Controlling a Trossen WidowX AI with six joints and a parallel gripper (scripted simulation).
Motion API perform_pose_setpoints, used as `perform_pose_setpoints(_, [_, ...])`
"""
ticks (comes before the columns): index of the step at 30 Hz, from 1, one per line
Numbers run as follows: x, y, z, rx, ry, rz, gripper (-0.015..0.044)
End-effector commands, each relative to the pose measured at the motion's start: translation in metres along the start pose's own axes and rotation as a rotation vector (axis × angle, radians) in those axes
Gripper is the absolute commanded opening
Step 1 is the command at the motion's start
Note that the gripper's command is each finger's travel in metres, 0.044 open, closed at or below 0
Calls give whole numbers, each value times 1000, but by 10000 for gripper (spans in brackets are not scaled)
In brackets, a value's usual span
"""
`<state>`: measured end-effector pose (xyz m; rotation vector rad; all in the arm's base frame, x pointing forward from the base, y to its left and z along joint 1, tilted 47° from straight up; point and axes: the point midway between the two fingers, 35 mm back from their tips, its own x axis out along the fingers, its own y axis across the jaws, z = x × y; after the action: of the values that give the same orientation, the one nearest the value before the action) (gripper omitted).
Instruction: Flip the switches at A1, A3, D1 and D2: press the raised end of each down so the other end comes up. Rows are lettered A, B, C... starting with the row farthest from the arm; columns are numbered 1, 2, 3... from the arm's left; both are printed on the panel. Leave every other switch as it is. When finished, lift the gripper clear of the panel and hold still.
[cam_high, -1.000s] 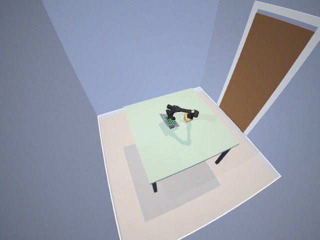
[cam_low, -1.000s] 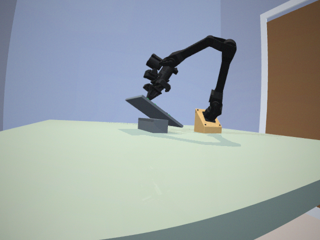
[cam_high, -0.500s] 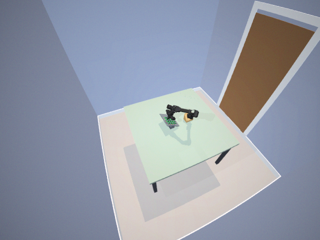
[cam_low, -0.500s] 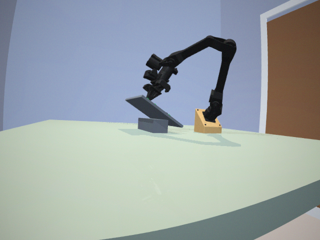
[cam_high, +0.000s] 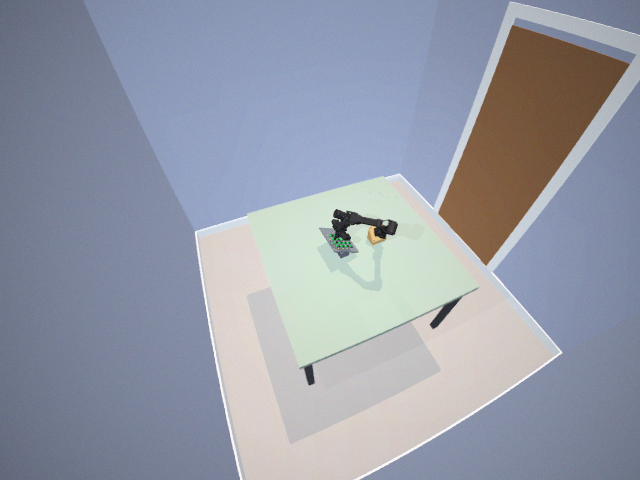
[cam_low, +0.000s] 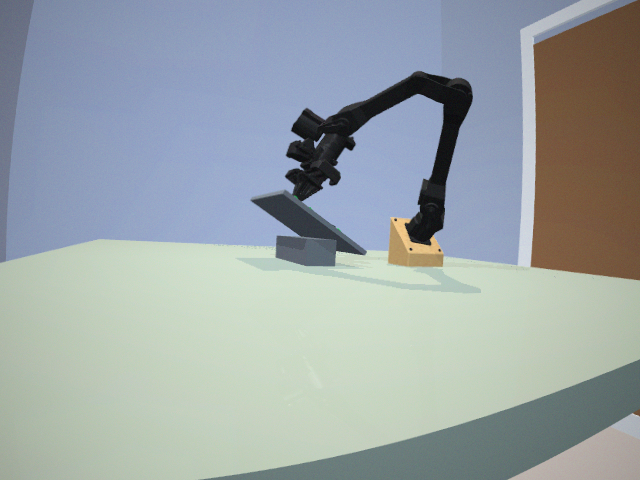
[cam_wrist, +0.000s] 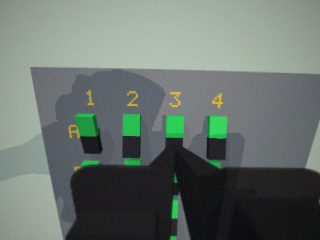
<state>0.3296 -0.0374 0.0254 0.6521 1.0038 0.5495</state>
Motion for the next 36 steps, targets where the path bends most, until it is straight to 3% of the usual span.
perform_pose_setpoints(1, [1, 0, 0, 3, -2, -1, 0])
perform_pose_setpoints(11, [-1, 0, 0, -1, 1, -1, 0])
perform_pose_setpoints(17, [-61, -1, 3, 3, 26, -4, 0])
perform_pose_setpoints(21, [-63, 0, 1, 4, 27, -3, 0])
perform_pose_setpoints(31, [-66, 64, -92, 9, 30, -1, 0])
perform_pose_setpoints(36, [-60, 67, -99, 10, 35, -2, 0])
